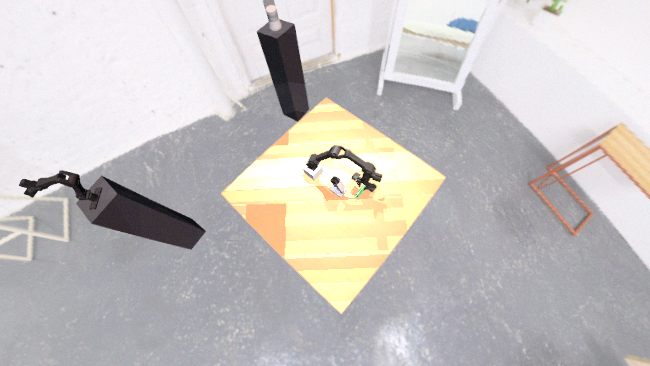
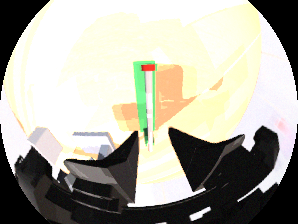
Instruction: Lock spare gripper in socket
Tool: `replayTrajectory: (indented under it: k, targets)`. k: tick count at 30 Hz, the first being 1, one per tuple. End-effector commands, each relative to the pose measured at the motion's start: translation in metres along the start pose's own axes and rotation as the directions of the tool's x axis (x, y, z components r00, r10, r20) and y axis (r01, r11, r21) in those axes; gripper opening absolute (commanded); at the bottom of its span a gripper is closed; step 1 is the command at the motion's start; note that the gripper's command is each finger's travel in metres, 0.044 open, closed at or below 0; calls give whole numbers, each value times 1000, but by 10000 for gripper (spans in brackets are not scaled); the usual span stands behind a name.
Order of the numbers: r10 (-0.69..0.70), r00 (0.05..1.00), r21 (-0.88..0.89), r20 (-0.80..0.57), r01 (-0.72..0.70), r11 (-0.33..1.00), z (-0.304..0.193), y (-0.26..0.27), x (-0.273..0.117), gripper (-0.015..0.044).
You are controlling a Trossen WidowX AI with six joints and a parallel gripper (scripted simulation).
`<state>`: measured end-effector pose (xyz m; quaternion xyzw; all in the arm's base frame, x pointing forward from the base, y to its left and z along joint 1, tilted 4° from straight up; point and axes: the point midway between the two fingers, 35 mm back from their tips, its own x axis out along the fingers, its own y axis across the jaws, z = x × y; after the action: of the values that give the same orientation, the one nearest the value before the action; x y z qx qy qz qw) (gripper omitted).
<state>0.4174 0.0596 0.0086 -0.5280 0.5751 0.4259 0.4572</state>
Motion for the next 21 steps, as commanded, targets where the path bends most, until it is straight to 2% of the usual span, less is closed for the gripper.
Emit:
replayTrajectory:
  k: [1,21]
  targets:
    - [13,1000,-3,-7,-13,1000,2,2,12,180]
    - [13,1000,-3,-6,-13,1000,10,2,43,180]
